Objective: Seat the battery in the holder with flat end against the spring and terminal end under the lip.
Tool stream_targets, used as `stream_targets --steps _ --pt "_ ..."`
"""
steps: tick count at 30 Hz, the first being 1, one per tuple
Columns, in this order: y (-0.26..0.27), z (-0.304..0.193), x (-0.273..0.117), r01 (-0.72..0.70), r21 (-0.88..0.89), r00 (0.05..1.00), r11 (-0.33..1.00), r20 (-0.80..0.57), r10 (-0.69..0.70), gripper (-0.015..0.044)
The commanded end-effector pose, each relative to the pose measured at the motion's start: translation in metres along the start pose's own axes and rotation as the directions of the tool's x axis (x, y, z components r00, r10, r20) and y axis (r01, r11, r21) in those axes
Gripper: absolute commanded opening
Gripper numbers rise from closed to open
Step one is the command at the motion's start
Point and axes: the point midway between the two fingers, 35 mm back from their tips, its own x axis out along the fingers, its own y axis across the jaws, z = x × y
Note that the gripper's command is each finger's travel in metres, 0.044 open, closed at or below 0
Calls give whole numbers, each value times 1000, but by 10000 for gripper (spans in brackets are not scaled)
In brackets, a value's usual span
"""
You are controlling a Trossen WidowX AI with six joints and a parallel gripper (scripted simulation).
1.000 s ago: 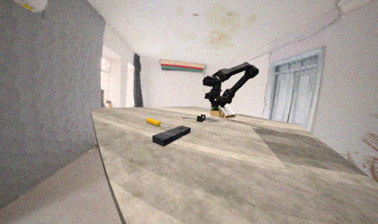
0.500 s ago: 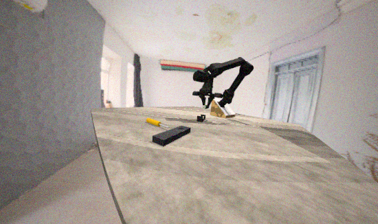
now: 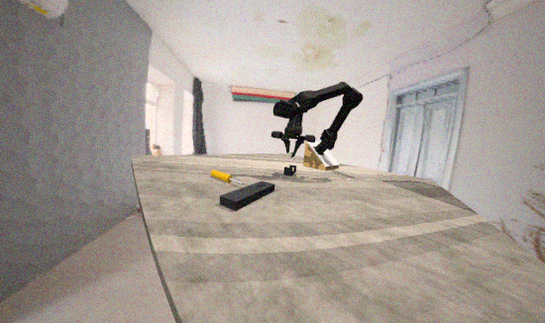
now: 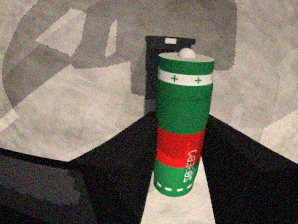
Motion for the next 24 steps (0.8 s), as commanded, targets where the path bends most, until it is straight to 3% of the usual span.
stream_targets --steps 1,24 --pt "0 -2 10 -3 13 999 1000 37 3 76" --pt "5 -1 37 15 30 974 999 223 -22 76"
